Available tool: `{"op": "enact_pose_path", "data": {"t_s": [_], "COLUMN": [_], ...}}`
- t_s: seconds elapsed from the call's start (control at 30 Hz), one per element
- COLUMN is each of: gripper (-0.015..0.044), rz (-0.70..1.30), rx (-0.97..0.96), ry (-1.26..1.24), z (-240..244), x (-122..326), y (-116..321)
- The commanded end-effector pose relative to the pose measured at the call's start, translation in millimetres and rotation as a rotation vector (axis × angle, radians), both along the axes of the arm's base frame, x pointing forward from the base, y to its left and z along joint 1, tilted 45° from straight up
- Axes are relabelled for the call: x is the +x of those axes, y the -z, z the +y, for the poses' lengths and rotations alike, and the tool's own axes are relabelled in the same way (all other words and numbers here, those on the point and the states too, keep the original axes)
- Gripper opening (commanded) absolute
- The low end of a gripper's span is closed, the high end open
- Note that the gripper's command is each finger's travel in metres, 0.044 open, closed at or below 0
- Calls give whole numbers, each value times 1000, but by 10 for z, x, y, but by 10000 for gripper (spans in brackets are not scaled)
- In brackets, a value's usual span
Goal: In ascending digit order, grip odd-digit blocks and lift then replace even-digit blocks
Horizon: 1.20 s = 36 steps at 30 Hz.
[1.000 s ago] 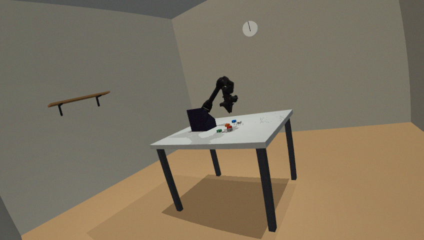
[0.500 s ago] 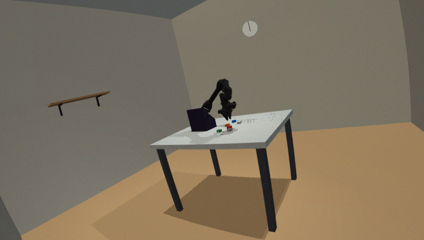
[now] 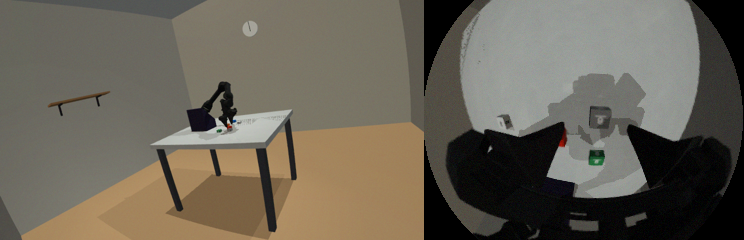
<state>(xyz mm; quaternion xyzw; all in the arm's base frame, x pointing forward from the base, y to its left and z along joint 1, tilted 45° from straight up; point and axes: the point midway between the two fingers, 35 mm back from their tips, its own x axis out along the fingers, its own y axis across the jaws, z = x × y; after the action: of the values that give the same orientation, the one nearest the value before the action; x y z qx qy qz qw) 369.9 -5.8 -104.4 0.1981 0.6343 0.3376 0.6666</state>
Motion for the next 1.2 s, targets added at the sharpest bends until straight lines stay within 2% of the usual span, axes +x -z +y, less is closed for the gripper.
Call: {"op": "enact_pose_path", "data": {"t_s": [0.0,0.57,0.93,1.17], "gripper": [400,400,120,120], "rz": [12,12,12,12], "rx": [6,8,8,8], "ry": [0,0,0,0], "z": [65,241,241,241], "x": [-26,-40,-40,-40], "y": [57,227,227,227]}}
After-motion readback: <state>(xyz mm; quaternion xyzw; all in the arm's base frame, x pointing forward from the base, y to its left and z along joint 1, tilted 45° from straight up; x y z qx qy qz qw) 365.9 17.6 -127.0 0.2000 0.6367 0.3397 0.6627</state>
